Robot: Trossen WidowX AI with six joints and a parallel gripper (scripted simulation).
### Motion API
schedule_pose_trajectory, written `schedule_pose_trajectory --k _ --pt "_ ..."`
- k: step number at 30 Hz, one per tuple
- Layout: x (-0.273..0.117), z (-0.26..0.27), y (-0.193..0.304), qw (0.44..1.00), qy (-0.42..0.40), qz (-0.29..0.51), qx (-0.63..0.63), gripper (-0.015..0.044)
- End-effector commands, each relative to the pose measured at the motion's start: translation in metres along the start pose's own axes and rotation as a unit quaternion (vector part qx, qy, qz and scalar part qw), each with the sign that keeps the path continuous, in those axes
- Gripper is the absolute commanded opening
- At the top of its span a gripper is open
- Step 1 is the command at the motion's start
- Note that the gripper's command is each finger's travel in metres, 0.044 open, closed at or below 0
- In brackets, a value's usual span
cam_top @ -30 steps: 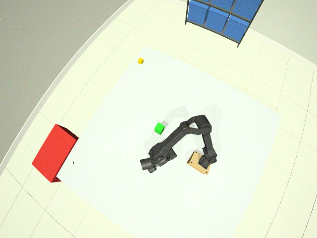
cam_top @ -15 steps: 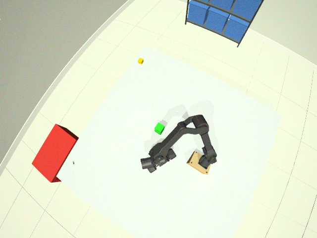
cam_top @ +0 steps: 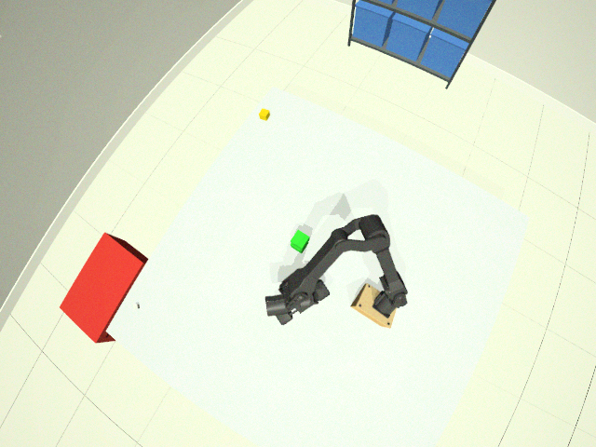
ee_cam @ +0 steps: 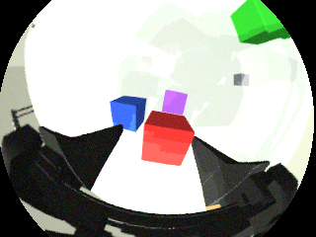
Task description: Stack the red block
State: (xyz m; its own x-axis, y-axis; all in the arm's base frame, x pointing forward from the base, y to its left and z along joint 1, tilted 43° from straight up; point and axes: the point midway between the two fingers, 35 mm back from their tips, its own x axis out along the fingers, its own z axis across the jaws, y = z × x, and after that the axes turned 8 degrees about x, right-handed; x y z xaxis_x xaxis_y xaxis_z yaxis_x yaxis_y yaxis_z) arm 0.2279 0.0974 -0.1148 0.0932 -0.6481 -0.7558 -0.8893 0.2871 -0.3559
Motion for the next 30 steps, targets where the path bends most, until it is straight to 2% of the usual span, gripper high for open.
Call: schedule_pose_trajectory --k 1,20,29,30 --pt "0.0142 -0.0083 -0.0002 1.0 0.017 0.0 0.0 0.044" --pt "0.0148 -0.0083 -0.0003 1.0 0.017 0.0 0.0 0.044" --pt "0.0148 -0.0083 -0.0003 1.0 0.017 0.0 0.0 0.0204" --pt "0.0148 -0.0083 -0.0003 1.0 0.017 0.0 0.0 0.0197"
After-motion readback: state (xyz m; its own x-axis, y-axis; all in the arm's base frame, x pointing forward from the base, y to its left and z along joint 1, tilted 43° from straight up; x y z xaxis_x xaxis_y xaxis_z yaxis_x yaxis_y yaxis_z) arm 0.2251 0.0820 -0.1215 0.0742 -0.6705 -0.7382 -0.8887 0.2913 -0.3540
